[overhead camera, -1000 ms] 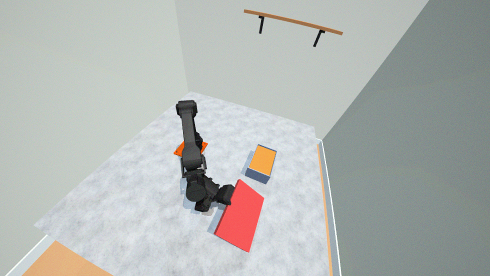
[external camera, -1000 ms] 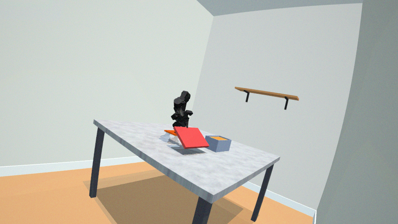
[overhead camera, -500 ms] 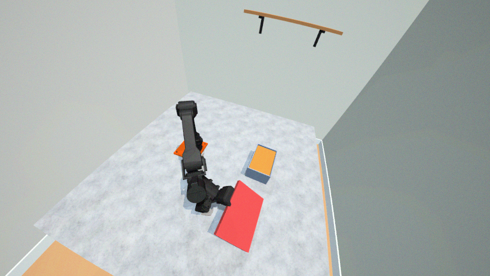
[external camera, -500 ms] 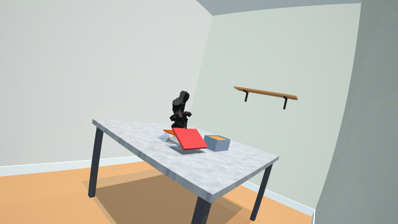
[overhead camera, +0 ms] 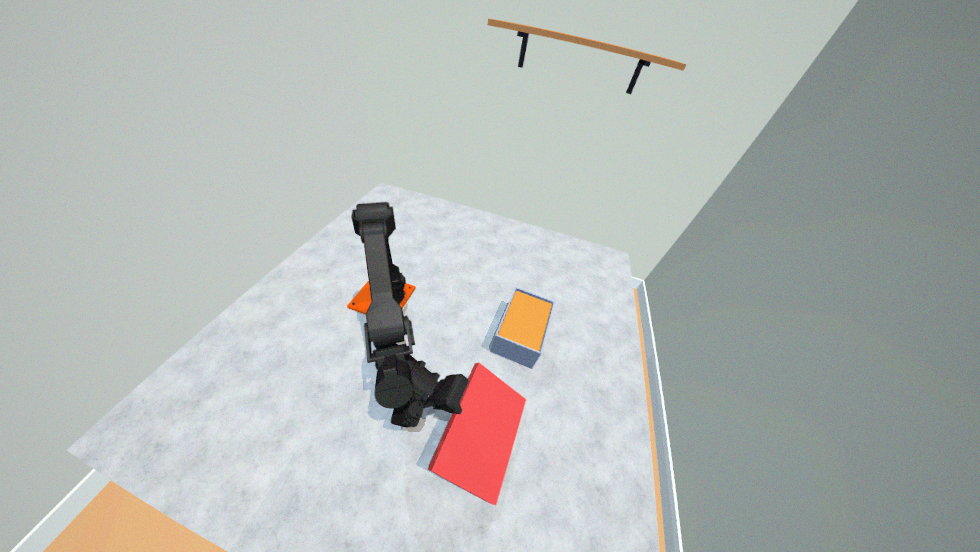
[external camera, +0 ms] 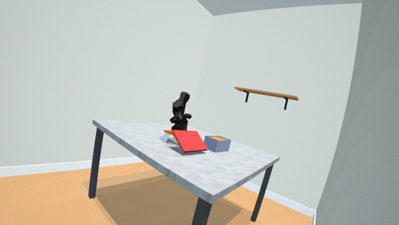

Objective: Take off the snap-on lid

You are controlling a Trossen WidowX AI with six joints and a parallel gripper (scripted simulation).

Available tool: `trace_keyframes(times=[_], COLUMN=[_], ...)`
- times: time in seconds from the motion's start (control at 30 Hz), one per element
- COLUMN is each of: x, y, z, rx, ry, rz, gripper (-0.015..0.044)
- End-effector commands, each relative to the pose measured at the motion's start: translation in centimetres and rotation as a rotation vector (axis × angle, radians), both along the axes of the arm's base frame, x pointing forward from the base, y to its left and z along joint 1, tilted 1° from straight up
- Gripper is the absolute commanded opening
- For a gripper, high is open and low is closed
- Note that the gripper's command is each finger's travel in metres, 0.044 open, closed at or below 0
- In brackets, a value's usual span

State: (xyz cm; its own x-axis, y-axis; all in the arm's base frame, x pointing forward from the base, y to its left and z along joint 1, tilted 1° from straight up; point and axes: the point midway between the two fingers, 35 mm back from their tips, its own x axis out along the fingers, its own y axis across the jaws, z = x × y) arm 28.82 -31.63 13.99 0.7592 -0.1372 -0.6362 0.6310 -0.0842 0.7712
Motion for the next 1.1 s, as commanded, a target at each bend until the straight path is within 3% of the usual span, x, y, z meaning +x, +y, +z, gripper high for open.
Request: trace_keyframes(times=[0.0,1.07], x=[0.1,0.1], y=[0.1,0.1], z=[-0.4,-2.9], rx=[0.003,0.003], ry=[-0.007,-0.006], rz=[0.006,0.006], gripper=[0.0,0.0])
